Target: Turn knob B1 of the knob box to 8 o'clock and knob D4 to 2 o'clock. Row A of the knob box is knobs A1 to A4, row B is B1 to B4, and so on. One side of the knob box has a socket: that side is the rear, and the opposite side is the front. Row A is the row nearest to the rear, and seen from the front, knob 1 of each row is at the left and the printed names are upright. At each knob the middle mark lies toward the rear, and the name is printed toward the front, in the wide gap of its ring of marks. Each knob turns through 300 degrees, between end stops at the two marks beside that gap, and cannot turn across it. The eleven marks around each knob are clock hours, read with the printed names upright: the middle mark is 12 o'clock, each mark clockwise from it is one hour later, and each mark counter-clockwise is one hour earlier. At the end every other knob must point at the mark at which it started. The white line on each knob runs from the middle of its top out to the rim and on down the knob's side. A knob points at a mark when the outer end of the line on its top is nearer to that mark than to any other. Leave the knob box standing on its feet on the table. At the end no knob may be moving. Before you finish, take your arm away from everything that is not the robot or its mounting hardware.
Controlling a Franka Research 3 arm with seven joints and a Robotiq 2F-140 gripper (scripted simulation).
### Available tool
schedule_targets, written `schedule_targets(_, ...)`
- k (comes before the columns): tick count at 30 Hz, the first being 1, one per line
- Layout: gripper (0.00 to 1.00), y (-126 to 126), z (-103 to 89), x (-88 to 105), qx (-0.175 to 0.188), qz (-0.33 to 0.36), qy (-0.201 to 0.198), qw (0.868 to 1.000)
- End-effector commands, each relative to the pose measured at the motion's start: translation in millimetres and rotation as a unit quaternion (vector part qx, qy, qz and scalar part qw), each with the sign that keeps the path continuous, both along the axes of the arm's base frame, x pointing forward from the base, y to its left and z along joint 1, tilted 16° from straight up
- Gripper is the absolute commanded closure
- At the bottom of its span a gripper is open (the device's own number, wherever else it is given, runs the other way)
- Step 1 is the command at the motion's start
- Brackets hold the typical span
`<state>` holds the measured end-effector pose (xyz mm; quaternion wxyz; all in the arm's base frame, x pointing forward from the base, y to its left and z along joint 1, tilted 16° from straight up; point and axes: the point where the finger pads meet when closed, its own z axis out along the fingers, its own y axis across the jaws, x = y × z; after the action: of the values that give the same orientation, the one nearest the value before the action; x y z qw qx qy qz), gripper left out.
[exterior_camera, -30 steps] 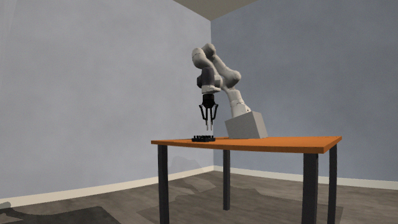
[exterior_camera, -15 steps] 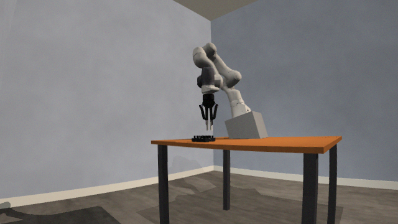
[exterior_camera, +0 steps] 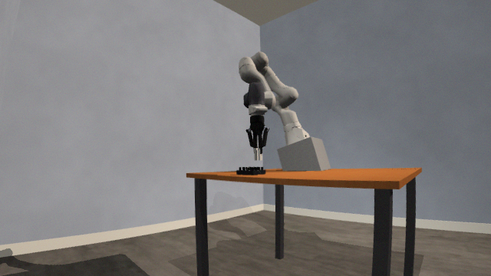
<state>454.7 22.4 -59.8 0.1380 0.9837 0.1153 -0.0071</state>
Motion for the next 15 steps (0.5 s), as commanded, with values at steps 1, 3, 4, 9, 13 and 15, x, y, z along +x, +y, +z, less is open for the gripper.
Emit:
schedule_targets(1,0.88,1.6,0.7,0.3,0.0,-0.073,-0.028,0.997)
schedule_targets(3,0.88,1.6,0.9,0.4,0.0,-0.088,-0.032,0.996)
schedule_targets(4,0.88,1.6,1.0,0.4,0.001,-0.095,-0.034,0.995)
schedule_targets(9,0.88,1.7,1.6,0.4,0.002,-0.132,-0.045,0.99)
schedule_targets(13,0.88,1.8,2.0,0.5,0.002,-0.158,-0.052,0.986)
schedule_targets(15,0.88,1.9,2.2,0.5,0.003,-0.173,-0.057,0.983)
